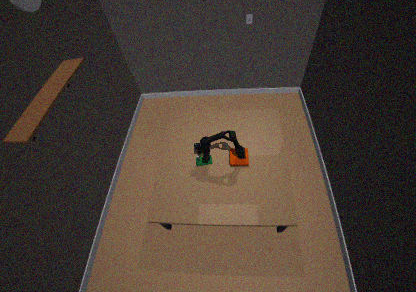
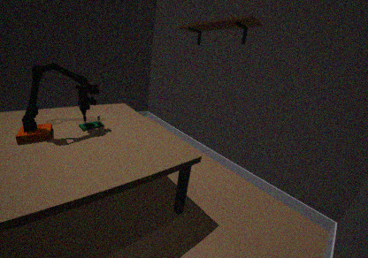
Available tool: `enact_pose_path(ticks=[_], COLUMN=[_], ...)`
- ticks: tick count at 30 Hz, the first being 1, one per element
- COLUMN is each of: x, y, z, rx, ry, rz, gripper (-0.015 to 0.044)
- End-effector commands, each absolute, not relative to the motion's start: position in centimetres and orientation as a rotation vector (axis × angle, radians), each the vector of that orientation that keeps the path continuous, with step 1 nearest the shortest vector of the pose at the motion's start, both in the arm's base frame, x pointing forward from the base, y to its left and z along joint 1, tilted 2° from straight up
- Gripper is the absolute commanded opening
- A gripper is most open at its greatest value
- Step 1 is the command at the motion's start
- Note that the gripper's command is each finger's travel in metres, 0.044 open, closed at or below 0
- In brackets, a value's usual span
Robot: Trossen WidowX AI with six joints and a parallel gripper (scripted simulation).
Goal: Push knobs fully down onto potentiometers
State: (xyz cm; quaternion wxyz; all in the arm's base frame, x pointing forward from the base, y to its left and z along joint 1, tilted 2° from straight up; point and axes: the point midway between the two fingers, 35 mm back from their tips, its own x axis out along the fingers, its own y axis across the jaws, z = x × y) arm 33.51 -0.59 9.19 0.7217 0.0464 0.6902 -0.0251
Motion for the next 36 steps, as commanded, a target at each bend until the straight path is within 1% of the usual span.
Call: enact_pose_path(ticks=[1,36], x=[33.6,33.7], y=[-0.5,-0.5], z=[8.8,7.2], rx=[0.108,0.108], ry=[1.522,1.522], rz=[-0.054,-0.054], gripper=[0.0,0.0])
